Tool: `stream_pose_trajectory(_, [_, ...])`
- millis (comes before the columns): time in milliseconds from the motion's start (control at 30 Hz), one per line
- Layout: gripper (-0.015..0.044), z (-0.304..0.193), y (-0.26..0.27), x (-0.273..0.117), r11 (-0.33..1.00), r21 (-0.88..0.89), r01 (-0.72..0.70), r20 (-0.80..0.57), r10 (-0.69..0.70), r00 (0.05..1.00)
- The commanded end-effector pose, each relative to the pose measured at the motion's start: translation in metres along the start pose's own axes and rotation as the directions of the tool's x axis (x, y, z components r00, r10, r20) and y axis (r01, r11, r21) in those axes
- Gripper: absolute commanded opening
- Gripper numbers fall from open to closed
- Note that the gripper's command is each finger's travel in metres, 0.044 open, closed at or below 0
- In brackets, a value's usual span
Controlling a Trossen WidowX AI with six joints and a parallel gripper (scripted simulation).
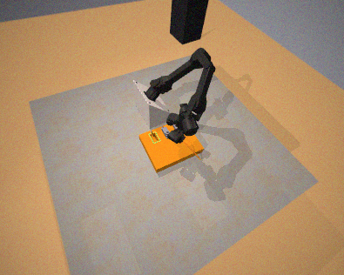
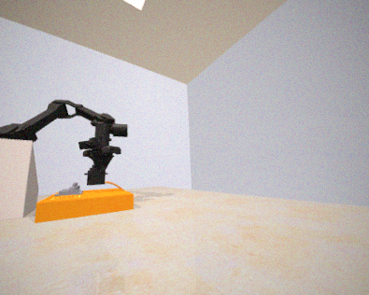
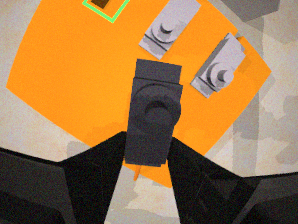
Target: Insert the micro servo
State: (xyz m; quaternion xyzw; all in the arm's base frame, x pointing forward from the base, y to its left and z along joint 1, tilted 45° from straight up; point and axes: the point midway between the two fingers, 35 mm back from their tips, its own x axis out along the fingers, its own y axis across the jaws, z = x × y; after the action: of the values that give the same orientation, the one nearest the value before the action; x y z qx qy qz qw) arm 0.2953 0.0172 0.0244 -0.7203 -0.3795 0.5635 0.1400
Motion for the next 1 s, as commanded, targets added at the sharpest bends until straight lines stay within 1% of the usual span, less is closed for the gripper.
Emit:
stream_pose_trajectory(0, [0.0000,0.011,0.019,-0.001,1.000,0.002,-0.006,0.003,0.006,1.000])
stream_pose_trajectory(533, [0.0000,0.051,0.095,-0.002,1.000,0.001,-0.010,0.004,0.010,1.000])
stream_pose_trajectory(700, [0.0000,0.053,0.098,-0.002,1.000,-0.005,-0.010,0.004,0.010,1.000])
stream_pose_trajectory(800, [0.0000,0.053,0.098,-0.002,0.998,-0.056,-0.010,0.004,0.010,1.000])
stream_pose_trajectory(967, [0.0000,0.053,0.098,-0.002,0.976,-0.219,-0.009,0.004,0.010,1.000])
